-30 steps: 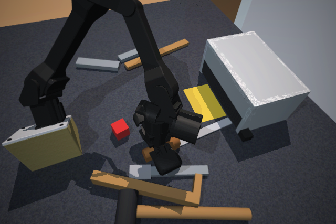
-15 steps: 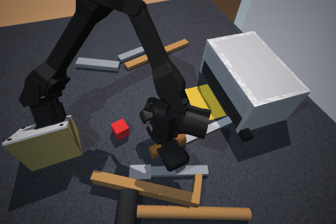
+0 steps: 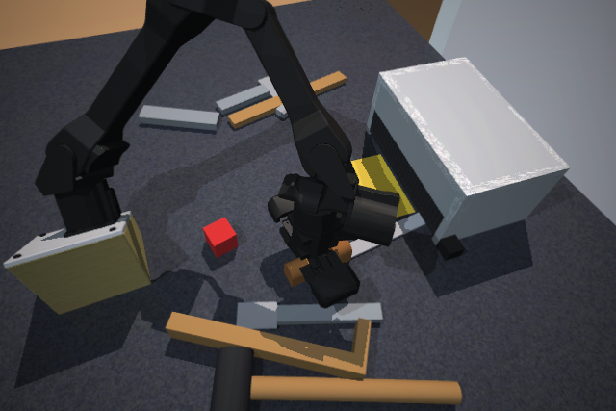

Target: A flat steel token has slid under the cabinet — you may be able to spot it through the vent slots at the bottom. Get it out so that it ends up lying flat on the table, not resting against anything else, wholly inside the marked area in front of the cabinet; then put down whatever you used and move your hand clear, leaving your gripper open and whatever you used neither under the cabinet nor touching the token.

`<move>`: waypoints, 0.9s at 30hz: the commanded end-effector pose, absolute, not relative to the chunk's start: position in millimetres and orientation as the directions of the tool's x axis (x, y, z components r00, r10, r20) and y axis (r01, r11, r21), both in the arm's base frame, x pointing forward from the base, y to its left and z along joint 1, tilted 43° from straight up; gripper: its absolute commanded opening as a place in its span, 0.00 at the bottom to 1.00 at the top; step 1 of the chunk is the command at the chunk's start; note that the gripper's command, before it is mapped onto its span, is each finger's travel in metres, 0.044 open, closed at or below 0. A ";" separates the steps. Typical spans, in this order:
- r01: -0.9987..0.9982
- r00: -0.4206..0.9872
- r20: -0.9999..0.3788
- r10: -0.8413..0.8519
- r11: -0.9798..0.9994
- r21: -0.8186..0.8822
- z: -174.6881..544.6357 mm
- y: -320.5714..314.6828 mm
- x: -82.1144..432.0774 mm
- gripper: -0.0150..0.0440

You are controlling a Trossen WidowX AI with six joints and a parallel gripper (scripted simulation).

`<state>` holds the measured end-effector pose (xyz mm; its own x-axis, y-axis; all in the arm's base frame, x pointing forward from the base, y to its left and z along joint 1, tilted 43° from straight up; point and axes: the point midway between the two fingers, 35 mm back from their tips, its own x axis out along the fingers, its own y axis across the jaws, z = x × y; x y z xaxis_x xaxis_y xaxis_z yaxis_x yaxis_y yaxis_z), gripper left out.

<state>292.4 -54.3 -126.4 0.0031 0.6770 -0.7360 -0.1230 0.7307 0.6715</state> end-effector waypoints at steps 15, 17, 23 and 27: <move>-0.126 0.003 -0.738 0.674 0.733 0.669 -124.3 -52.6 316.8 0.25; -0.126 0.003 -0.738 0.674 0.733 0.669 -124.0 -52.4 319.2 0.25; -0.127 0.003 -0.738 0.675 0.733 0.669 -123.2 -51.7 326.2 0.25; -0.127 0.004 -0.738 0.675 0.732 0.669 -122.7 -51.3 330.7 0.25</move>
<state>325.1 -51.2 -122.8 0.0037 0.6770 -0.7360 -0.1260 0.7304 0.6713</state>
